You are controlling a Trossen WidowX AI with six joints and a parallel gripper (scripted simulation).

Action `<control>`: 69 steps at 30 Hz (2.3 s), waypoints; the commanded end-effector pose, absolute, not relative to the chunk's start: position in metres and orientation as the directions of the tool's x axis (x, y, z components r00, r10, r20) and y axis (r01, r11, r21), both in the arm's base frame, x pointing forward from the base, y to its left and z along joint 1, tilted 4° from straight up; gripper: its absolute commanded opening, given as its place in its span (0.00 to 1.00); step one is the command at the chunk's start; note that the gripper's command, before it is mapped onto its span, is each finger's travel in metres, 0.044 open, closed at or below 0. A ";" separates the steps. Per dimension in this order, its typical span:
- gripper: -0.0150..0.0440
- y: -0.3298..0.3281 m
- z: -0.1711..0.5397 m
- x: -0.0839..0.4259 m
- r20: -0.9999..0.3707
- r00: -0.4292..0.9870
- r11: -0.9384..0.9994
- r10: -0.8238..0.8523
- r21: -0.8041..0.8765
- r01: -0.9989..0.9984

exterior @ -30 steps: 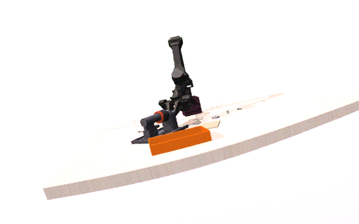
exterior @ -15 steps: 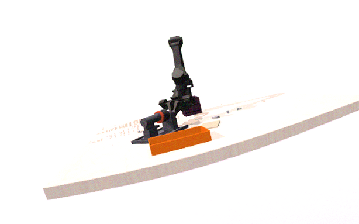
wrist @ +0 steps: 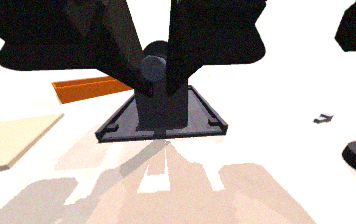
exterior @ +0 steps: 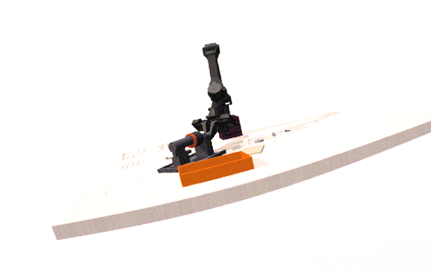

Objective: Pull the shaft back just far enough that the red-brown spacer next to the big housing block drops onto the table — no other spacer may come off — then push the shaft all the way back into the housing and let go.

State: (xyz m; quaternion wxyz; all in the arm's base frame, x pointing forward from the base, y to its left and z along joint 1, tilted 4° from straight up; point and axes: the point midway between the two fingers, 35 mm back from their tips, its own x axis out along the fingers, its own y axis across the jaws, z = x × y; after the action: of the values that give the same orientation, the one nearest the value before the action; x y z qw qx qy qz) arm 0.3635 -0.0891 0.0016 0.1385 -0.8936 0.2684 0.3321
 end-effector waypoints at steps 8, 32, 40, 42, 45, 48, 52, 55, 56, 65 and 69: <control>0.25 -0.087 0.001 0.360 -0.669 0.634 -0.816 -0.388 -0.071 -0.574; 0.25 -0.085 0.001 0.358 -0.669 0.634 -0.816 -0.388 -0.071 -0.574; 0.25 -0.085 0.001 0.357 -0.669 0.634 -0.816 -0.388 -0.071 -0.574; 0.25 -0.085 0.001 0.357 -0.669 0.634 -0.816 -0.388 -0.071 -0.574; 0.25 -0.085 0.001 0.356 -0.669 0.634 -0.816 -0.388 -0.071 -0.574; 0.25 -0.084 0.001 0.356 -0.669 0.634 -0.816 -0.388 -0.071 -0.574; 0.25 -0.084 0.001 0.356 -0.669 0.634 -0.816 -0.388 -0.071 -0.574; 0.25 -0.084 0.001 0.355 -0.669 0.634 -0.816 -0.388 -0.071 -0.574; 0.25 -0.084 0.001 0.355 -0.669 0.634 -0.816 -0.388 -0.071 -0.574; 0.25 -0.083 0.001 0.355 -0.669 0.634 -0.816 -0.388 -0.071 -0.574; 0.25 -0.083 0.001 0.354 -0.669 0.634 -0.816 -0.388 -0.071 -0.574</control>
State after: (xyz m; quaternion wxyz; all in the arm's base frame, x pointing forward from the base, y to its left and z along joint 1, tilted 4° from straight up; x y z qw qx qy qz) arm 0.3549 -0.0832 0.0009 0.1382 -0.8934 0.2677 0.3333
